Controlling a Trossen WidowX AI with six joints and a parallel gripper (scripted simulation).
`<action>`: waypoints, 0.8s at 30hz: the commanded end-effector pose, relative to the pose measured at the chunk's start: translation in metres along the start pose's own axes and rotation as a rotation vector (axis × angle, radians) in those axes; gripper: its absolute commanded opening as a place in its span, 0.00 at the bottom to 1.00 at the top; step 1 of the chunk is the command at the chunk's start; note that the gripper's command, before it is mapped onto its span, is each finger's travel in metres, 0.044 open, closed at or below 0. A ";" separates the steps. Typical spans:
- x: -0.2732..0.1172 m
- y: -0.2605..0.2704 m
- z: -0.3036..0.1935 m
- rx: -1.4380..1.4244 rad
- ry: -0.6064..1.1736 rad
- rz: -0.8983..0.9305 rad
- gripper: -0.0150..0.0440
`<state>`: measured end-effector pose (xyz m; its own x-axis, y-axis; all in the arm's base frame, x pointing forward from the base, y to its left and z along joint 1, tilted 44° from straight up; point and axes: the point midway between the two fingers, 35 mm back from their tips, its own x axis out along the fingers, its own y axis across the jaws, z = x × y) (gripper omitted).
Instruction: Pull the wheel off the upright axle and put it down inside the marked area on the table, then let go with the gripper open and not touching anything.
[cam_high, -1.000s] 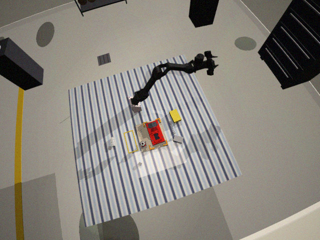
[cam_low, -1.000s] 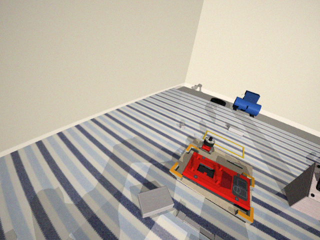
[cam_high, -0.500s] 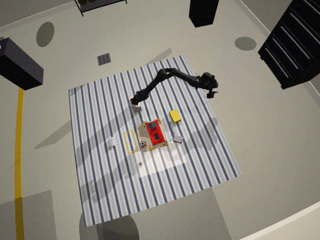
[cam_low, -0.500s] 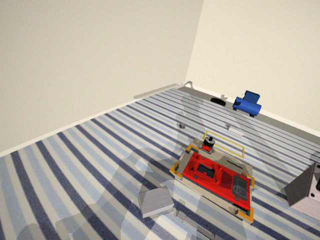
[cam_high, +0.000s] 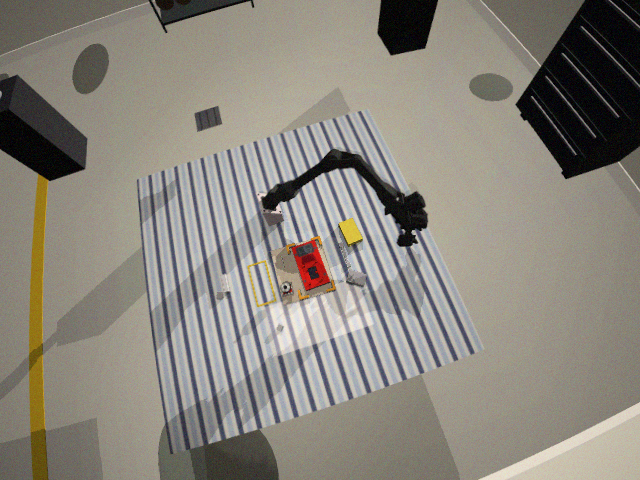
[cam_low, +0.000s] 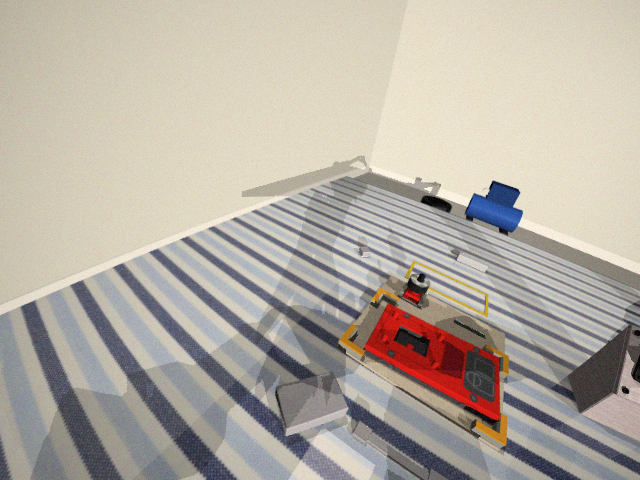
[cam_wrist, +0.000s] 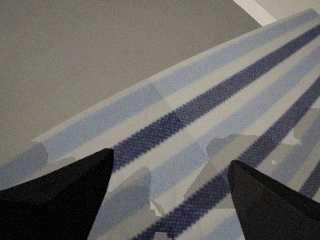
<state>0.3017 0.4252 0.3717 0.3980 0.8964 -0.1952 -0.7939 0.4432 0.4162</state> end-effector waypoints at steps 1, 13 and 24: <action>0.003 -0.057 -0.017 -0.003 0.081 -0.093 0.76; -0.033 -0.233 -0.094 0.078 0.396 -0.323 0.76; -0.127 -0.357 -0.182 0.315 0.655 -0.406 0.76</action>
<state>0.4535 0.1866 0.1106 0.2610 0.5473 -0.7952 -0.4861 0.7862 0.3815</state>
